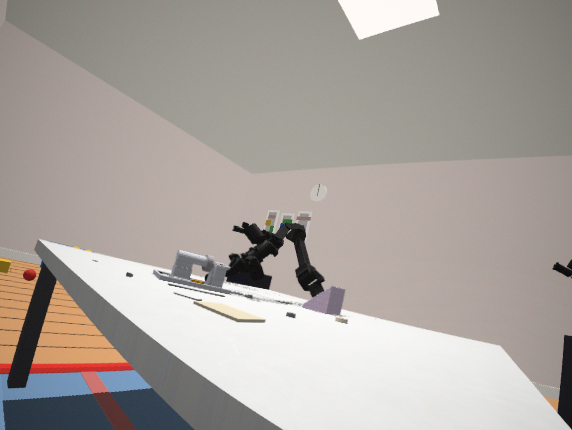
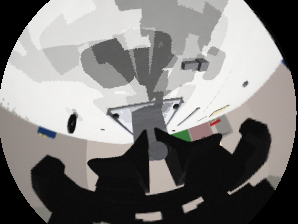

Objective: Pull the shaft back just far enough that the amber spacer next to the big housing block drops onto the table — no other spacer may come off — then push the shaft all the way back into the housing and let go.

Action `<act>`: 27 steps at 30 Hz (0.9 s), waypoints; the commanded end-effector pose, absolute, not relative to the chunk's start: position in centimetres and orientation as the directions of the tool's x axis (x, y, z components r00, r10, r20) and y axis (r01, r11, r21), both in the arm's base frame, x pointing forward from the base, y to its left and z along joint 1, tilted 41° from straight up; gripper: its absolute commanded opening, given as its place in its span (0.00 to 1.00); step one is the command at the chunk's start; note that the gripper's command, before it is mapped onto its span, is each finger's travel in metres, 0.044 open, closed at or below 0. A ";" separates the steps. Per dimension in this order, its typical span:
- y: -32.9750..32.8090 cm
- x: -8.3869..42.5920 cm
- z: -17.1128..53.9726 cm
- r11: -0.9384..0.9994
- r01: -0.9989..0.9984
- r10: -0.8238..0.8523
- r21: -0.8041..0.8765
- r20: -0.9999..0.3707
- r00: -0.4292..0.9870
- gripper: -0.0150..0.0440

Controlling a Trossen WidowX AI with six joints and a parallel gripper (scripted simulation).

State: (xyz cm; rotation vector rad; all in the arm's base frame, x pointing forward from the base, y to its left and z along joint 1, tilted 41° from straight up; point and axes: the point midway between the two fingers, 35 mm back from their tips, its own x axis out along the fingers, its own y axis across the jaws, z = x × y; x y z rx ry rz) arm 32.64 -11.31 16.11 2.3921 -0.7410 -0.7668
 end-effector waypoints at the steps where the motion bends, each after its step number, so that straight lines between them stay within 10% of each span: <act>1: -11.2 33.0 16.4 -0.718 -0.335 -0.624 0.610 -0.352 0.698 0.25; 27: -11.4 33.5 16.6 -0.718 -0.336 -0.624 0.609 -0.351 0.698 0.25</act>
